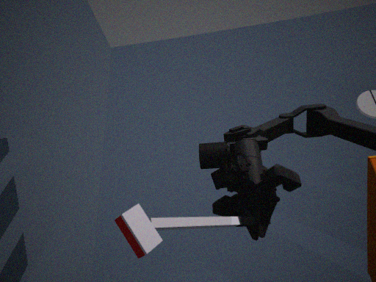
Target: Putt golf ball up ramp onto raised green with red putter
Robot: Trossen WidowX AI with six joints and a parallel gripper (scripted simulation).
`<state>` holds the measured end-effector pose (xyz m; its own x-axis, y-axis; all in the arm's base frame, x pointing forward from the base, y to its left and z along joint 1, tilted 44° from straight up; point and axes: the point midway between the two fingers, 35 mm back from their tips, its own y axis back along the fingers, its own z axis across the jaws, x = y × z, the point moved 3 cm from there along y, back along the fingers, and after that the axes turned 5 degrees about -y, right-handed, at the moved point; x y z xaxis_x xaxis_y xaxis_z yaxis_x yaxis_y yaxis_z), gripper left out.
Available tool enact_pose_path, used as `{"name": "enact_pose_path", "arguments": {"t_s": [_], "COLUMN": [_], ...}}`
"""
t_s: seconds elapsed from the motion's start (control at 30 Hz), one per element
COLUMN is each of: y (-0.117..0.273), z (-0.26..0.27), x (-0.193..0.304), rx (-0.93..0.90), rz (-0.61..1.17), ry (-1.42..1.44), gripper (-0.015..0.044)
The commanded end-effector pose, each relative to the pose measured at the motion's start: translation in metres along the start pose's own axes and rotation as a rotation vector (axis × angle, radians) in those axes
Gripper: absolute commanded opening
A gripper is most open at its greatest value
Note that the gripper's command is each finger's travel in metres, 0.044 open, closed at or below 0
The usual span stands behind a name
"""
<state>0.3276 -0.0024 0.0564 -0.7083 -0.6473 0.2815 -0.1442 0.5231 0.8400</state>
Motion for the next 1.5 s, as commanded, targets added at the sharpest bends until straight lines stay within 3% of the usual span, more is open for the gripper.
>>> {"name": "enact_pose_path", "arguments": {"t_s": [0.0,0.63,1.47], "y": [0.011,0.05,0.002], "z": [-0.027,-0.105,-0.112], "x": [0.021,0.154,0.164], "rx": [0.033,0.177,0.18], "rz": [0.003,0.11,0.112], "ry": [-0.128,-0.687,-0.691], "gripper": [0.0,0.0,0.0]}}
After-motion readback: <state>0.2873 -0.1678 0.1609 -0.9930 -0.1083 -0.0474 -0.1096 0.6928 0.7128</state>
